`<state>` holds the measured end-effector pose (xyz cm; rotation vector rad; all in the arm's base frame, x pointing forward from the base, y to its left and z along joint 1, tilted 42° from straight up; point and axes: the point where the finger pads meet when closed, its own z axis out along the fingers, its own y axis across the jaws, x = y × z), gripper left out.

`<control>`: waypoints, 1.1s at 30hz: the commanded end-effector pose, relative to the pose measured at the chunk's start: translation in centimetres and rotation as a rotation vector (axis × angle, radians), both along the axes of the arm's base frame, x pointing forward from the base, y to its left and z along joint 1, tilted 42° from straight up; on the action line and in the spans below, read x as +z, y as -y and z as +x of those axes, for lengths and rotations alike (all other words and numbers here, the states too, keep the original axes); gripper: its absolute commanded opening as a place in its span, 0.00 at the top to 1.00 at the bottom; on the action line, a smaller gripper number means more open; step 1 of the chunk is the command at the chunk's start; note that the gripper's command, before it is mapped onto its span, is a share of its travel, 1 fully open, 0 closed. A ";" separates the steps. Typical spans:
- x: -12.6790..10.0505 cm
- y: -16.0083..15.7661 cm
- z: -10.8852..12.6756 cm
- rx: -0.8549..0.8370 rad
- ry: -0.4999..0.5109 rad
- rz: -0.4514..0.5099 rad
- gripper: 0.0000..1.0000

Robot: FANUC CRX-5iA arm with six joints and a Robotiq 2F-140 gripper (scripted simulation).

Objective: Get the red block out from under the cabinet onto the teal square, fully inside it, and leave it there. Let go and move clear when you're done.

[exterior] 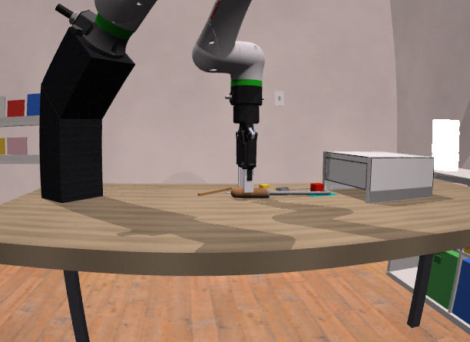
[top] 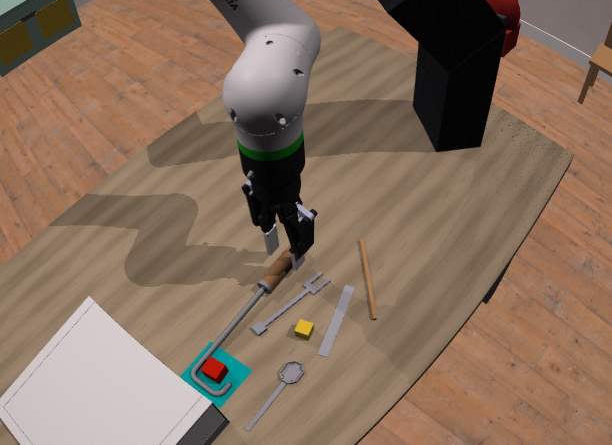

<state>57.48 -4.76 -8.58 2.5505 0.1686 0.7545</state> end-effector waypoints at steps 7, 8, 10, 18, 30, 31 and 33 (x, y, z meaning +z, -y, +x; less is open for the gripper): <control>2.3 -1.3 -1.6 -0.001 -0.001 0.000 0.67; 2.6 -1.4 -1.9 -0.001 -0.001 0.000 0.67; 3.3 -1.8 -2.4 -0.001 -0.001 0.000 0.67; 6.1 -3.3 -4.4 -0.001 -0.001 0.000 0.67; 9.0 -4.9 -6.6 -0.001 -0.001 0.000 0.67; 9.2 -5.1 -6.7 -0.001 -0.001 -0.001 0.67; 9.6 -5.3 -7.0 -0.001 -0.001 0.000 0.67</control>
